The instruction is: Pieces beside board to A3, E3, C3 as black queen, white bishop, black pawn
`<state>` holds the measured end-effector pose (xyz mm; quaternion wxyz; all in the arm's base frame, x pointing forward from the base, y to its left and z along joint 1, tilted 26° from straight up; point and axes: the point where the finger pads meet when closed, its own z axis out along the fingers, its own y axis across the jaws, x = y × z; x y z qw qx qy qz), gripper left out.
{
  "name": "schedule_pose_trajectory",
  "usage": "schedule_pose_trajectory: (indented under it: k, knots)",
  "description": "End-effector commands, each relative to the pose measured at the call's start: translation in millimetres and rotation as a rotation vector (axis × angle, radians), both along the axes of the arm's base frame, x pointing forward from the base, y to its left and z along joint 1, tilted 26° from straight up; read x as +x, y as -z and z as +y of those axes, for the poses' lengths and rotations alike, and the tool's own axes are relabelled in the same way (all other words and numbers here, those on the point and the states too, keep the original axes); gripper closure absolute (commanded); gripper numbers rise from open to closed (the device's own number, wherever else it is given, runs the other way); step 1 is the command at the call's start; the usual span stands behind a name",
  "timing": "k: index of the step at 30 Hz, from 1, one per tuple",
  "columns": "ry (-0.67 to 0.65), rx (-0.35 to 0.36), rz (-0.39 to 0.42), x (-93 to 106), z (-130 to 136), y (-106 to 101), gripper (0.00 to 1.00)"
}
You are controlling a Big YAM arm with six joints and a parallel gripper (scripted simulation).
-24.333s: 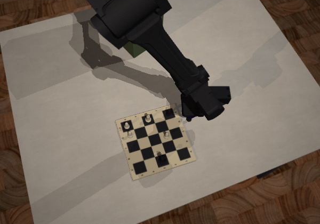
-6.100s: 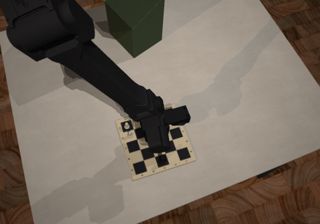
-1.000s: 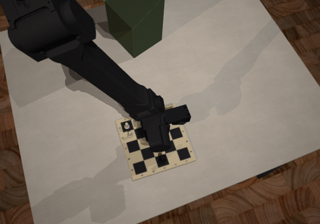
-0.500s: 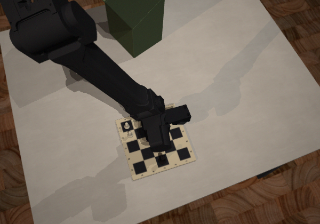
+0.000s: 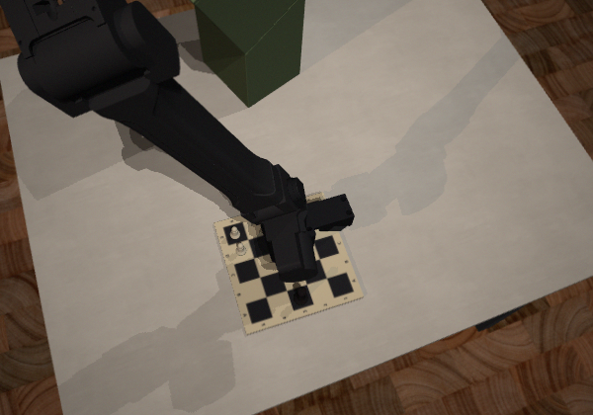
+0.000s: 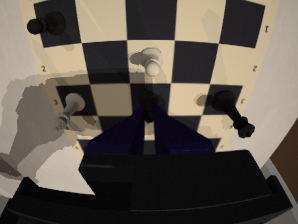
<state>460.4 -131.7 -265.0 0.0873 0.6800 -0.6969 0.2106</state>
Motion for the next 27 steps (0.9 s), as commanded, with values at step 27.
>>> schedule_pose_trajectory:
  k: [27]
  knots:
    - [-0.003,0.000,0.014,-5.9,-3.0,10.0,0.81]
